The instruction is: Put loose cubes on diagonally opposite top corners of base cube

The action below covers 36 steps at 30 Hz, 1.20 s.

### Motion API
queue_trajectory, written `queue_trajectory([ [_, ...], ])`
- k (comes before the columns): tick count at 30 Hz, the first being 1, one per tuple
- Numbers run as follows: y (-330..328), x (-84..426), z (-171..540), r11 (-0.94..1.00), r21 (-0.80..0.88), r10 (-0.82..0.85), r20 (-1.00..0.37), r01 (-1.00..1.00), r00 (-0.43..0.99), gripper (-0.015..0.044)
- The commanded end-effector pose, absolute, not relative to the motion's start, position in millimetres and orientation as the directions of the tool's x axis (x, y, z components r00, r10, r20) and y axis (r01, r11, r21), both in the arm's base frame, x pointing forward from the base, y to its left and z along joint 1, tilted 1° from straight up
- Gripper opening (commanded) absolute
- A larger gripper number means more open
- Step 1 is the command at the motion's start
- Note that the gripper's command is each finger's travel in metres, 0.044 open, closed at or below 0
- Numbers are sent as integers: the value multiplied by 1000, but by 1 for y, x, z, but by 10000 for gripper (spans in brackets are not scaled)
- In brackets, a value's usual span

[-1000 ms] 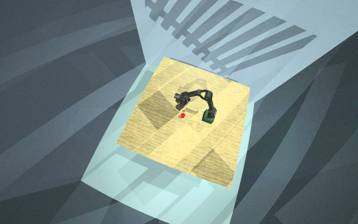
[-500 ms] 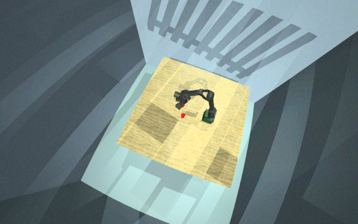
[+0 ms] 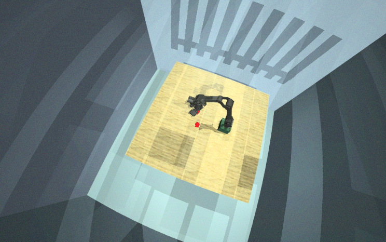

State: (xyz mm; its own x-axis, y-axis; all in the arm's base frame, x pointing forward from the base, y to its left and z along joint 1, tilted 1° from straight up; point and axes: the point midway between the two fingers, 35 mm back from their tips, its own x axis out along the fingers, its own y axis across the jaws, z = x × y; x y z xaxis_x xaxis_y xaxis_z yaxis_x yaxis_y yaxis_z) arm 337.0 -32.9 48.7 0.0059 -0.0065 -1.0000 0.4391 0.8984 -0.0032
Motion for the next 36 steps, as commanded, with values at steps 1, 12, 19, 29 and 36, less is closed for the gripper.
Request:
queue_trajectory([
  [1, -33, 338, 68, 898, 0, -12, -1000, 441, 24, 105],
  [12, -24, 334, 72, 852, 3, -11, -1000, 524, 24, 105],
  [19, -6, 329, 70, 737, 9, -9, -1000, 676, 24, 105],
  [29, 19, 318, 67, 528, 16, -7, -1000, 849, 23, 105],
  [36, 35, 310, 64, 358, 18, -5, -1000, 934, 22, 105],
])
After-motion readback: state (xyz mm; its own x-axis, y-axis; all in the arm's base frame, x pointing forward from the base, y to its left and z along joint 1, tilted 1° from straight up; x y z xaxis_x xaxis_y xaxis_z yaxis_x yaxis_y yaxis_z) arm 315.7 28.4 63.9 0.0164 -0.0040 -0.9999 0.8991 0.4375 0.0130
